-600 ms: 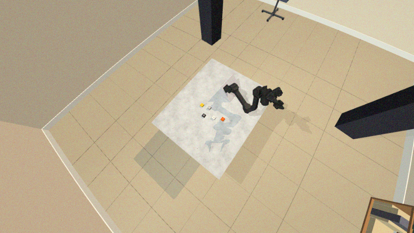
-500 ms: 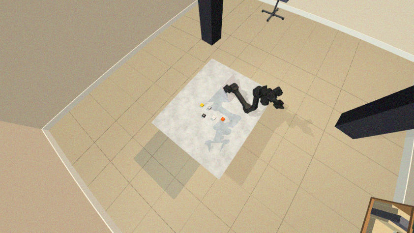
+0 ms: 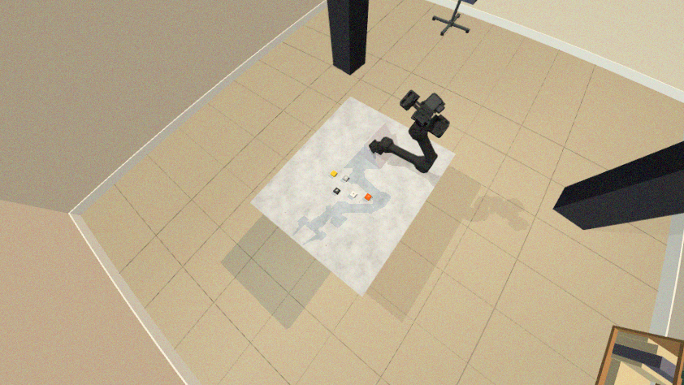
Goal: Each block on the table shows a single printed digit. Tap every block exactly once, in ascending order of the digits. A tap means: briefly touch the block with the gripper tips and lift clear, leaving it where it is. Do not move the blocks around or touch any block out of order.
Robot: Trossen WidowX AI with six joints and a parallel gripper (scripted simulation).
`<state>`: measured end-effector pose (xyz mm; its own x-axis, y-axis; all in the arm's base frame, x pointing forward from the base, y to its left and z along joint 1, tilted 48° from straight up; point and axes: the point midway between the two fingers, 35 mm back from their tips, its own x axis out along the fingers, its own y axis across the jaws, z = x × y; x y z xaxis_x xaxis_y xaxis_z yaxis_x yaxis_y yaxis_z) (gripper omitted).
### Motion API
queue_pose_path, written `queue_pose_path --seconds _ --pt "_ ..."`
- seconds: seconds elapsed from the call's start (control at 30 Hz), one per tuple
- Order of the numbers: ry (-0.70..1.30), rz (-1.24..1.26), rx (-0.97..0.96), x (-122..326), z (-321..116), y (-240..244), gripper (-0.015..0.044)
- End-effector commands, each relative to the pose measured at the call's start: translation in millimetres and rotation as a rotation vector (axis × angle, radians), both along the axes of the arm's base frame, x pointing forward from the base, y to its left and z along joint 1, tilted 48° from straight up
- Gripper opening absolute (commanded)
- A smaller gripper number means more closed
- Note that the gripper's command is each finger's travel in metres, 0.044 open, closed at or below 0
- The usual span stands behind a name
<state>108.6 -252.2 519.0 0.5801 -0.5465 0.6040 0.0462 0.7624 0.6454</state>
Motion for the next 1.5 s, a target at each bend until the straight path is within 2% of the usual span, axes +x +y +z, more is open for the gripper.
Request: queue_pose_path --seconds 0.0,0.23,0.43,0.67,0.9,1.03,1.13,1.47 --pt "0.177 -0.025 0.120 33 -46 -51 0.0400" --pt "0.592 0.031 0.298 106 -167 -109 0.0400" --pt "0.990 0.207 0.358 165 -284 -107 0.0400" --pt "1.433 0.578 0.312 208 -416 -47 0.0400" --pt "1.756 1.155 0.147 208 -522 58 0.0400" --pt "1.820 1.562 0.027 187 -559 123 0.0400" --pt "1.808 1.769 -0.027 173 -570 152 0.0400" --pt "1.801 1.811 -0.037 170 -572 158 0.0400"
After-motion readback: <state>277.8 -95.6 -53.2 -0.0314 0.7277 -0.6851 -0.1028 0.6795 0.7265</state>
